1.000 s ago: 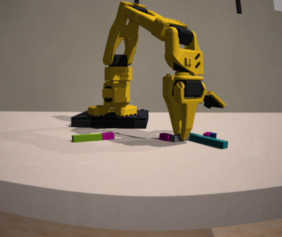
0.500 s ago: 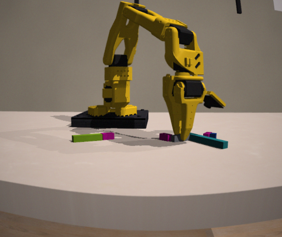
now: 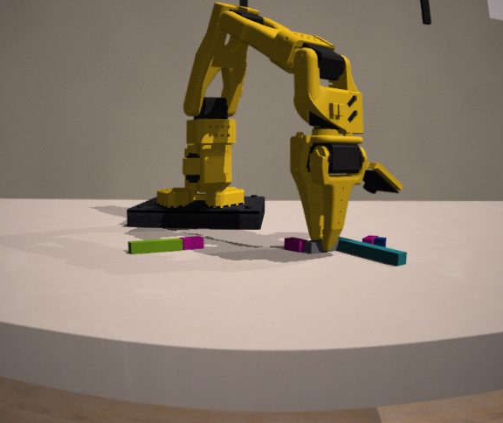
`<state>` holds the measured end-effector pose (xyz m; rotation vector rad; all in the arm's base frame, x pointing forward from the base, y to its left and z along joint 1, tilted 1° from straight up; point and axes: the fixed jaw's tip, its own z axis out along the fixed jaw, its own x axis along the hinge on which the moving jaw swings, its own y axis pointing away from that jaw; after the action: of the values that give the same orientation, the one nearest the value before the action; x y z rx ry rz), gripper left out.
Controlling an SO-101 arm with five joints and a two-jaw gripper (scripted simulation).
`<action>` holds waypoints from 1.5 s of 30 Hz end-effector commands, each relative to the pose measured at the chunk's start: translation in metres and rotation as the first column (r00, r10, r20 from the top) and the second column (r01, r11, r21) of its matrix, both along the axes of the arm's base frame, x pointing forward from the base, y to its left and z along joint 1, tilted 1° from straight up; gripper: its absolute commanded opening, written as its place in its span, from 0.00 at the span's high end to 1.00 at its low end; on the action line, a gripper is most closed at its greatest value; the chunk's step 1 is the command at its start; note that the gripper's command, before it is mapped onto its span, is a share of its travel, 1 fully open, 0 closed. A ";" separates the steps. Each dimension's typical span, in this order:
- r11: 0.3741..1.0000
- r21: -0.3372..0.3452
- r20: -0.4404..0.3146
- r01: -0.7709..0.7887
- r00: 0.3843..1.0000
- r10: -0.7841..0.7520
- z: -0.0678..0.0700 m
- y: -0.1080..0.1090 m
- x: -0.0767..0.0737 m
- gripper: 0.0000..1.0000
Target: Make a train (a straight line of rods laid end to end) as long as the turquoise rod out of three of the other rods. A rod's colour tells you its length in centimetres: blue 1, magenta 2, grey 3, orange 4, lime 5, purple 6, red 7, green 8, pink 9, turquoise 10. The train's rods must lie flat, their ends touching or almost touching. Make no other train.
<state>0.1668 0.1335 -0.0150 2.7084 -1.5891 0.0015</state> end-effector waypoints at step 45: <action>1.000 -0.016 -0.025 -0.004 1.000 0.004 0.031 -0.009 0.005 1.00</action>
<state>0.1660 0.1297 0.0116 2.6705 -1.5598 -0.0281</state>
